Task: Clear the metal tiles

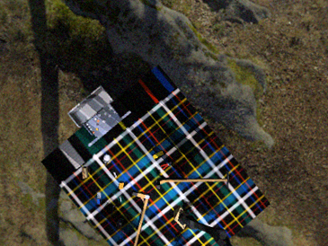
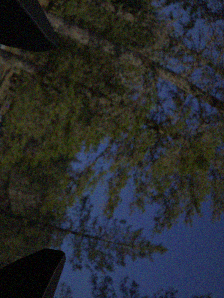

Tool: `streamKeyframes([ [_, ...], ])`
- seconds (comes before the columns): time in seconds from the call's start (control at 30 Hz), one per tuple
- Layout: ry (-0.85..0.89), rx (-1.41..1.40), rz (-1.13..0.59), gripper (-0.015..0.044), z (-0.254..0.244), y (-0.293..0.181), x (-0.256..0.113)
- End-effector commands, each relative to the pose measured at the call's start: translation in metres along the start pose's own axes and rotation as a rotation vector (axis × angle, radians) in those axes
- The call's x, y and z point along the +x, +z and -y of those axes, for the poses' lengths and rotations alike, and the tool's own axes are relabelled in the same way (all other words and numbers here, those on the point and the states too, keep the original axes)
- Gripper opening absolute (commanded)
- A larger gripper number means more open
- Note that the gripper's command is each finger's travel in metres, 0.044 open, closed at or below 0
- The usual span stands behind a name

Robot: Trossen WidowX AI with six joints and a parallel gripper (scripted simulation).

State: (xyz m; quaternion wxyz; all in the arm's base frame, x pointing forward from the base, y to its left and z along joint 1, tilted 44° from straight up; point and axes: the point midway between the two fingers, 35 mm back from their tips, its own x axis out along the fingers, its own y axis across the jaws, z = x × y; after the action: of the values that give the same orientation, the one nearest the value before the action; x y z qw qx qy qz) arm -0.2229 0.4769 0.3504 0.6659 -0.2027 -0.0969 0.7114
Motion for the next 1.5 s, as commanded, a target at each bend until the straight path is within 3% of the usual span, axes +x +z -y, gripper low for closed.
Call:
streamKeyframes([
  [0.0,0.026,-0.009,-0.084,0.044,0.003,-0.031,0.013],
  [0.7,0.117,0.077,-0.542,0.044,0.052,-0.178,0.034],
  [1.47,0.169,0.387,-1.073,0.044,0.101,-0.316,-0.019],
])
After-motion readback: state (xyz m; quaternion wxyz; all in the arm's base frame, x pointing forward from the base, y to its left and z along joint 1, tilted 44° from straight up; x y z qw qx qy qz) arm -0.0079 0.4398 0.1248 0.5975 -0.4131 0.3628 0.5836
